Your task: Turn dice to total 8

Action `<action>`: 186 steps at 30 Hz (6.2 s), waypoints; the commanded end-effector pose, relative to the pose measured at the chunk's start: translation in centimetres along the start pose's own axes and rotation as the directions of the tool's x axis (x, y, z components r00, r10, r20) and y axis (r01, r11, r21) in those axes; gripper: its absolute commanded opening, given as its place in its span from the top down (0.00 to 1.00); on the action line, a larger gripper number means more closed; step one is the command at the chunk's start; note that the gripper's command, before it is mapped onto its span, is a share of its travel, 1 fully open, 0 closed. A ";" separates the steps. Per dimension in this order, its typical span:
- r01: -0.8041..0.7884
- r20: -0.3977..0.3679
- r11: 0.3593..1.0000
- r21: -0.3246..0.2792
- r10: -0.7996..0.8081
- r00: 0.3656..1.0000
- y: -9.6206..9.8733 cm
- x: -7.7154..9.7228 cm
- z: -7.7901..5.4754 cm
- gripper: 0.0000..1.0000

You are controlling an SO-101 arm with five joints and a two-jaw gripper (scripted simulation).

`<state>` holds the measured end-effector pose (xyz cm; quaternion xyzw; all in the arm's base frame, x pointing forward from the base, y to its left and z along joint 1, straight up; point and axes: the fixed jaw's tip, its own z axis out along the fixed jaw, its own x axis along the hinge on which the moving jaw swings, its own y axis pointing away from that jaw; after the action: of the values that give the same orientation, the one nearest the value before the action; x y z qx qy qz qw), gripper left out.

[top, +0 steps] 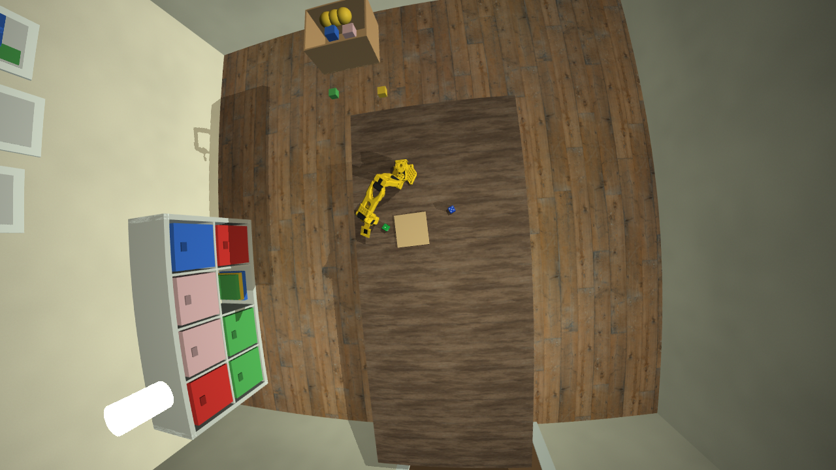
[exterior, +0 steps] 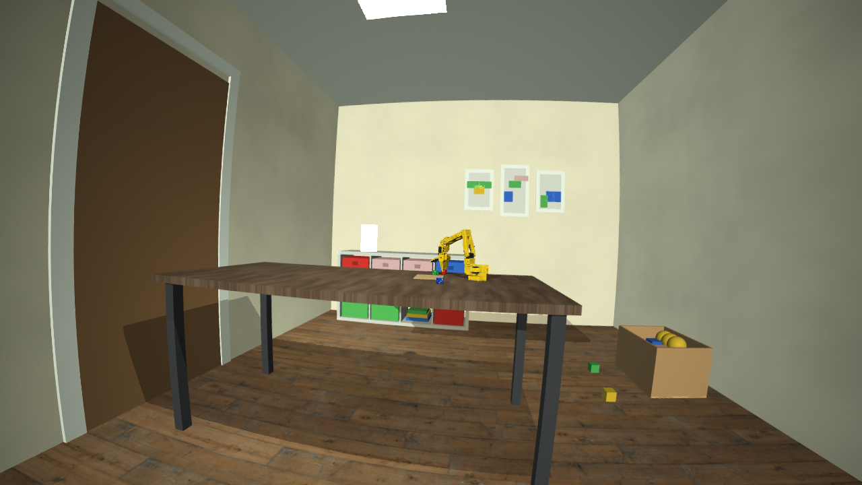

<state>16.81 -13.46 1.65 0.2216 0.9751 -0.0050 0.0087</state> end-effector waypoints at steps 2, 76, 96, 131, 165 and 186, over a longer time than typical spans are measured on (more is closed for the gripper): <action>-0.003 0.034 1.000 0.009 0.003 0.999 -0.4 -0.6 -0.5 0.87; 0.279 0.037 0.960 0.004 -0.279 0.960 5.9 -1.1 -5.3 1.00; 0.693 0.044 0.721 -0.003 -0.692 0.720 16.1 1.6 -5.1 1.00; 0.728 0.035 0.685 -0.006 -0.728 0.685 17.3 2.0 -4.7 1.00; 0.728 0.035 0.685 -0.006 -0.728 0.685 17.3 2.0 -3.8 1.00; 0.728 0.035 0.685 -0.006 -0.728 0.685 17.3 2.0 -2.9 1.00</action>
<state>22.18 2.80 4.21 -0.1785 0.9839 -0.0014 0.0093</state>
